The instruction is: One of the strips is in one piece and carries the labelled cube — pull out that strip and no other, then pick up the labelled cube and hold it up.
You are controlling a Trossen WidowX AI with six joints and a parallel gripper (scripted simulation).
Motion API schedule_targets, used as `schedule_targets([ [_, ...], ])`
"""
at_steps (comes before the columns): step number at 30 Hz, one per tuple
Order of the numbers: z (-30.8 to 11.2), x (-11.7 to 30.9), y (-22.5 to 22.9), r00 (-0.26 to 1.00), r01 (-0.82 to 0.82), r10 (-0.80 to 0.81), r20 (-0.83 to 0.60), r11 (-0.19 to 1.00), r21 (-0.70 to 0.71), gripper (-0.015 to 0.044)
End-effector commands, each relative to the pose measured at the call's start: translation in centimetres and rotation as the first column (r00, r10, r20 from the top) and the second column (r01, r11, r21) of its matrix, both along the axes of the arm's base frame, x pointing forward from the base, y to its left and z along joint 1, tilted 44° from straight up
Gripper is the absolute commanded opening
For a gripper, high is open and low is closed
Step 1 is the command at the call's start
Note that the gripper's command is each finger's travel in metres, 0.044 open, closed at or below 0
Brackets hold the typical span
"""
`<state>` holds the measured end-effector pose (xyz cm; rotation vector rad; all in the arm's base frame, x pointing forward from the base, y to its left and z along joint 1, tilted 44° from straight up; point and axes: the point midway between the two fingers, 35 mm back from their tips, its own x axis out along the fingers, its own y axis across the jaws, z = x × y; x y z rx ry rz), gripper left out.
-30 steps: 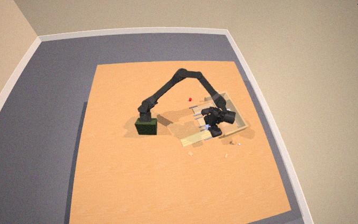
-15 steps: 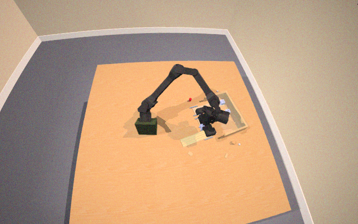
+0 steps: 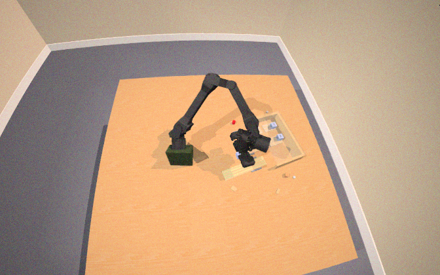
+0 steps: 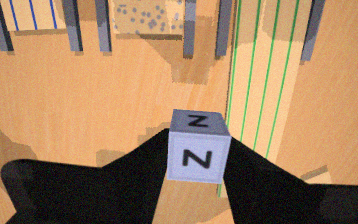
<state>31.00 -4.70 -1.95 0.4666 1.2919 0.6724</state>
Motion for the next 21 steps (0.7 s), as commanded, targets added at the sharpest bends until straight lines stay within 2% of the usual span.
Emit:
schedule_targets([
  [1, -0.1, -1.0, 0.2, 1.0, -0.005, 0.005, 0.005, 1.0, -0.005, 0.0],
  [8, 2.4, -1.4, -2.2, 1.0, -0.005, 0.005, 0.004, 1.0, -0.006, 0.0],
  [21, 2.5, -1.5, -2.3, 1.0, -0.005, 0.005, 0.004, 1.0, -0.006, 0.0],
])
